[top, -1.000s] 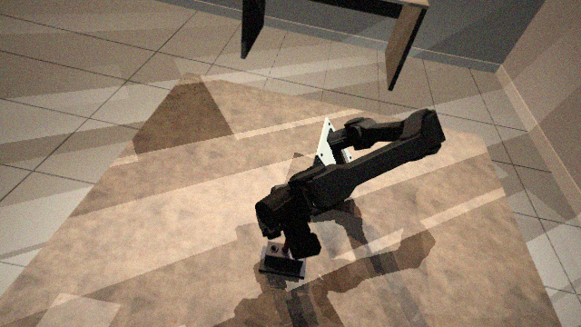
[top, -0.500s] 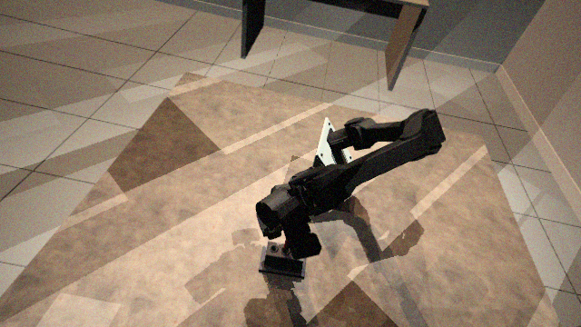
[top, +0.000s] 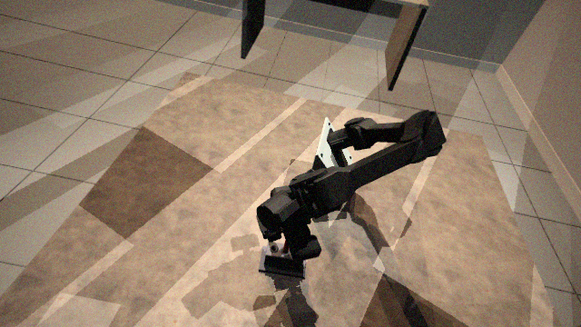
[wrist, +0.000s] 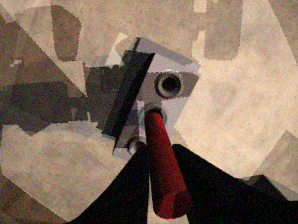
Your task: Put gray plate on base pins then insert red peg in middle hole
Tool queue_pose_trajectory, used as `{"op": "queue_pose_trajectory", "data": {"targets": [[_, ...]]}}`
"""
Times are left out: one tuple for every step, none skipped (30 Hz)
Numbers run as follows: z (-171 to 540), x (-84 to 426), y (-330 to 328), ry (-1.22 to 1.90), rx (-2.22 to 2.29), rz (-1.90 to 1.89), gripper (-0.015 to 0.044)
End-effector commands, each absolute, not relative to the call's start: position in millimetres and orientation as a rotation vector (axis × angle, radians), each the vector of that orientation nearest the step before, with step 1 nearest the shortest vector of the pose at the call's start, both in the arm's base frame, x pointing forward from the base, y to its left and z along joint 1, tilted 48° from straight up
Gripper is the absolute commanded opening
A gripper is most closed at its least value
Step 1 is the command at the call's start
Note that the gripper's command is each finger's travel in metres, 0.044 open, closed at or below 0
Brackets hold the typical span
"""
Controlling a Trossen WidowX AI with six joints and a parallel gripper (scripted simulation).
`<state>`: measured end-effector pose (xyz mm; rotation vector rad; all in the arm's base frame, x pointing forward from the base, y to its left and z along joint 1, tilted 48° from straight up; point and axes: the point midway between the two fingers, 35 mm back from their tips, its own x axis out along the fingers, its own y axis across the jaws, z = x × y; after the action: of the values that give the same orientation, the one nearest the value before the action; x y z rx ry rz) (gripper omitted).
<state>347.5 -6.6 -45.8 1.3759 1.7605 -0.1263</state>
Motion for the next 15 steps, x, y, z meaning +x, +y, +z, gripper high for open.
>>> {"op": "queue_pose_trajectory", "data": {"targets": [[-50.8,345.8,-0.7,1.768,1.381,-0.128,0.0],[-51.9,345.6,0.4,1.768,1.38,-0.128,0.0],[-52.7,345.5,1.4,1.768,1.38,-0.128,0.0],[-53.2,345.5,1.9,1.768,1.38,-0.128,0.0],[-53.2,345.6,2.0,1.768,1.38,-0.128,0.0],[-53.2,345.7,2.0,1.768,1.38,-0.128,0.0],[-53.2,345.9,2.0,1.768,1.38,-0.128,0.0],[-52.8,346.0,1.6,1.768,1.378,-0.127,0.0],[-52.4,346.1,1.1,1.767,1.376,-0.127,0.0],[-52.0,346.2,0.7,1.767,1.374,-0.127,0.0],[-51.6,346.3,0.2,1.766,1.372,-0.126,0.0],[-51.6,346.3,0.2,1.766,1.372,-0.126,0.0],[-51.6,346.3,0.2,1.766,1.372,-0.126,0.0],[-51.6,346.3,0.2,1.766,1.372,-0.126,0.0],[-51.6,346.3,0.2,1.766,1.372,-0.126,0.0]]}}
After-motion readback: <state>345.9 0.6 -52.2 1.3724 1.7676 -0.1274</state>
